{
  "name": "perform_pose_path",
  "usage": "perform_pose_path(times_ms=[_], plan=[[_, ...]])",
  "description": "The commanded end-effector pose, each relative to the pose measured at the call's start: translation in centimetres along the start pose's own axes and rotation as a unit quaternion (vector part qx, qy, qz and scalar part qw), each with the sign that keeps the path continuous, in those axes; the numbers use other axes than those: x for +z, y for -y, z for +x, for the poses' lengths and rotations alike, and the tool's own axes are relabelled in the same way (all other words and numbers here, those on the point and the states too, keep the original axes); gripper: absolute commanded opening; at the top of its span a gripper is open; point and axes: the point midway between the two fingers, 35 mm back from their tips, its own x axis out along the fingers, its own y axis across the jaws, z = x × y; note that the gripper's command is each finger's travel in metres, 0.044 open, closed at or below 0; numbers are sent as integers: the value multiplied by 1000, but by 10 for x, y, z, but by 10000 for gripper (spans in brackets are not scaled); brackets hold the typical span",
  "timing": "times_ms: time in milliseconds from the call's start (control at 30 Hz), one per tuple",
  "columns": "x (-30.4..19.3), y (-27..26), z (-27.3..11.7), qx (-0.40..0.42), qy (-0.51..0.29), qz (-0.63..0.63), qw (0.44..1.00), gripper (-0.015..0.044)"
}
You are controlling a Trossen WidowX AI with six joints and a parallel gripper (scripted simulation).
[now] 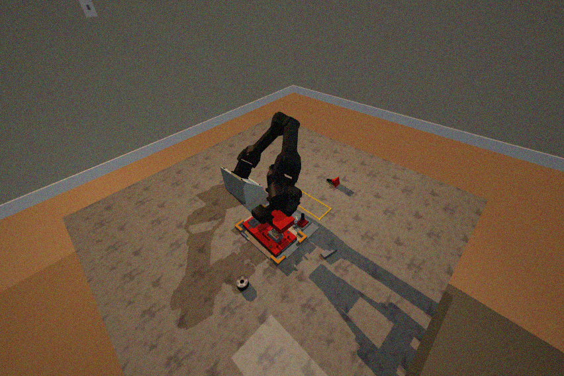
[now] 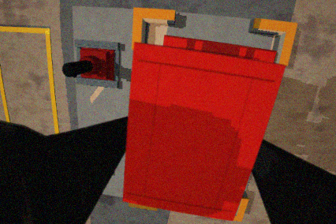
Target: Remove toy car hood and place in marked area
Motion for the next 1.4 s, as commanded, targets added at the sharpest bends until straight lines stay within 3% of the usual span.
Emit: perform_pose_path(times_ms=[0, 1367], plan=[[2, -21, -4, -1, 3, 1, 1000, 0], [-33, -186, -9, 3, 1, -2, 1000, 0]])
